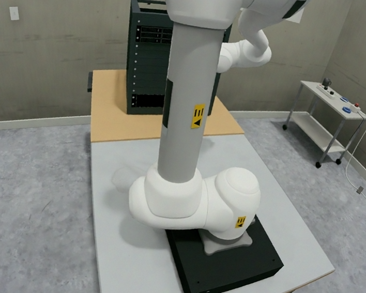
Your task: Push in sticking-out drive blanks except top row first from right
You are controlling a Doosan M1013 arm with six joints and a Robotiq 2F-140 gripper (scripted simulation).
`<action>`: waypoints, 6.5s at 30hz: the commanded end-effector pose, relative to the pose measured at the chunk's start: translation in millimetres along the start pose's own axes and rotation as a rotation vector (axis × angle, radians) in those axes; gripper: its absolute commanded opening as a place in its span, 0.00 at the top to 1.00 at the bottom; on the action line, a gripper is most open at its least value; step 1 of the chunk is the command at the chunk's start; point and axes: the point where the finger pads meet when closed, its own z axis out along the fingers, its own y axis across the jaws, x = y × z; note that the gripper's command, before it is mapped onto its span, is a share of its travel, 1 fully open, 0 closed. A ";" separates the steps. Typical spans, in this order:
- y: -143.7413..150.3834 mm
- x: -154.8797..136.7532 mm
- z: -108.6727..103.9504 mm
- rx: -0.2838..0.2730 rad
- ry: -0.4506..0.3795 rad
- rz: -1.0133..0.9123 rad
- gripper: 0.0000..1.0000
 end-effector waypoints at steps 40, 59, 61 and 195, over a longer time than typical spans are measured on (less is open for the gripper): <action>1.5 8.7 -82.2 0.001 0.000 0.000 0.90; 23.4 93.2 -82.5 0.001 0.000 0.000 0.90; 25.3 100.4 -82.5 0.001 0.000 0.000 0.90; 27.6 110.0 -10.1 0.001 0.000 0.000 0.90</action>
